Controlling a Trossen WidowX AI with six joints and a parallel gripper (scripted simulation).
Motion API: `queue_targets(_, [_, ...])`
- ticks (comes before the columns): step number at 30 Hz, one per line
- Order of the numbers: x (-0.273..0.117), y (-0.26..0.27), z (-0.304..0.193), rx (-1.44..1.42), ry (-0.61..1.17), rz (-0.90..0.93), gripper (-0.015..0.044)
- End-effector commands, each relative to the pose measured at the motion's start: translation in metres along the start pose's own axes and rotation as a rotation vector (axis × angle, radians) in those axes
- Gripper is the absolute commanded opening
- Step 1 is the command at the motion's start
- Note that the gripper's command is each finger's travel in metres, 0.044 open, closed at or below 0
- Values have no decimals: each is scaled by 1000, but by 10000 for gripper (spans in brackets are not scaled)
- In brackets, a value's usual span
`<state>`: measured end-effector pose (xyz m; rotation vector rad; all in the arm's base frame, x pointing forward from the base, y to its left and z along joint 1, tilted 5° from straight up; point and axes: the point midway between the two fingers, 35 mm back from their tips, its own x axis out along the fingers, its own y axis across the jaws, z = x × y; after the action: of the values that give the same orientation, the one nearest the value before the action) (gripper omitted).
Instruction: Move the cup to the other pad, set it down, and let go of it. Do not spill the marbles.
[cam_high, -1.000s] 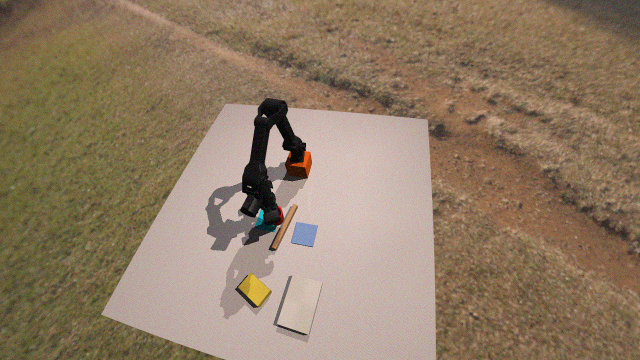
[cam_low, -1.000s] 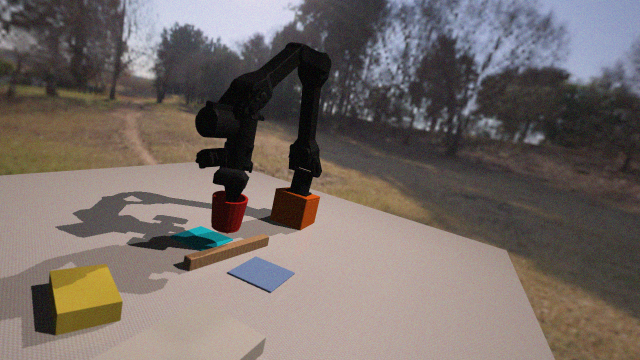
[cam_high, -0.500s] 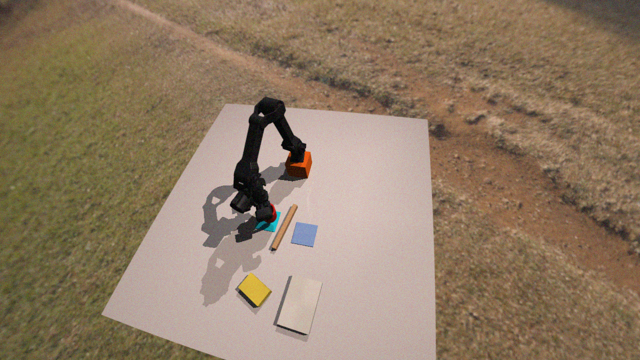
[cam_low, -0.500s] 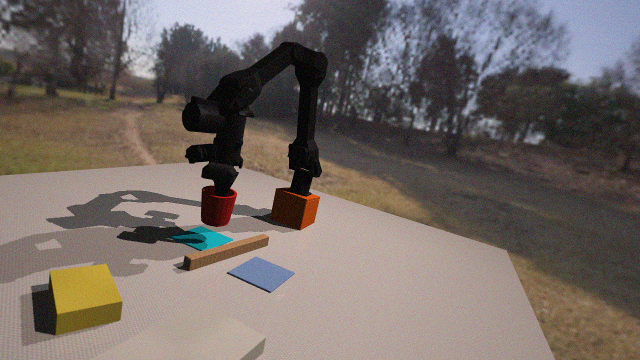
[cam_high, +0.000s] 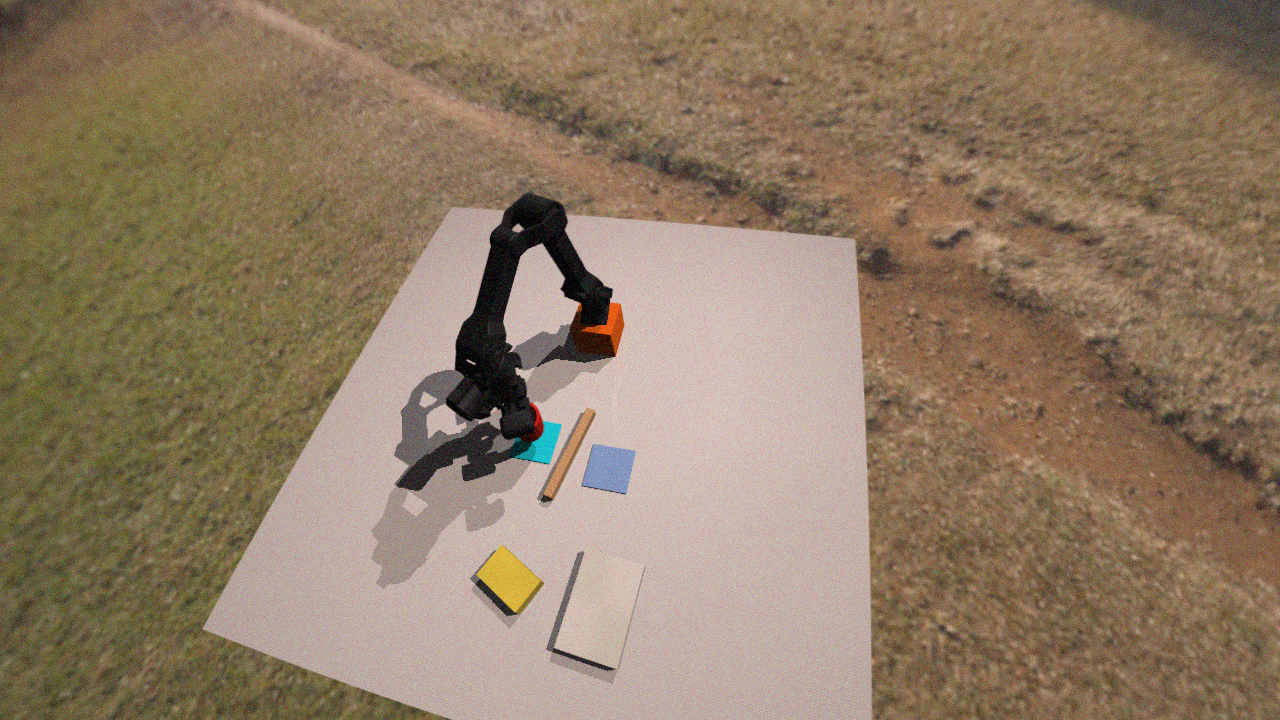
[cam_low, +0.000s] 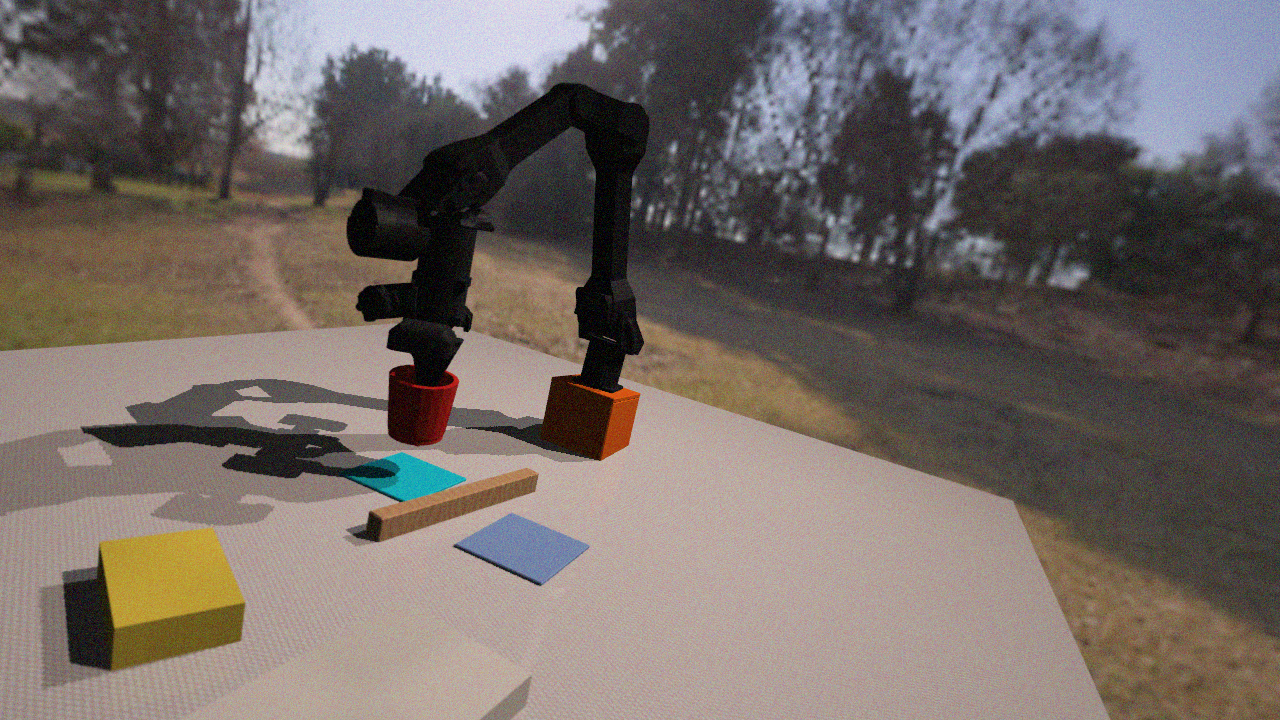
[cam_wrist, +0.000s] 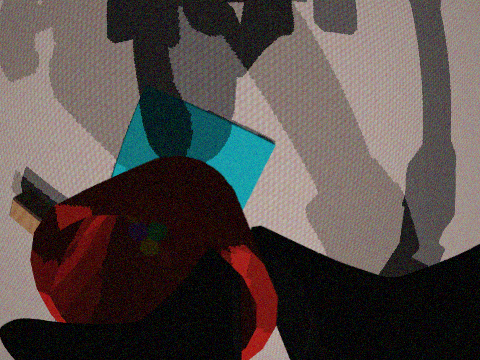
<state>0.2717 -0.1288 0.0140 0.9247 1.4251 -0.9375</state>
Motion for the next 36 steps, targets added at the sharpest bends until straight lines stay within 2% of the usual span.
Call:
queue_targets(1, [5, -1, 2, -3, -5, -1, 0])
queue_targets(22, [44, -2, 3, -3, -5, -1, 0])
queue_targets(36, [42, -1, 2, 0, 0, 0, 0])
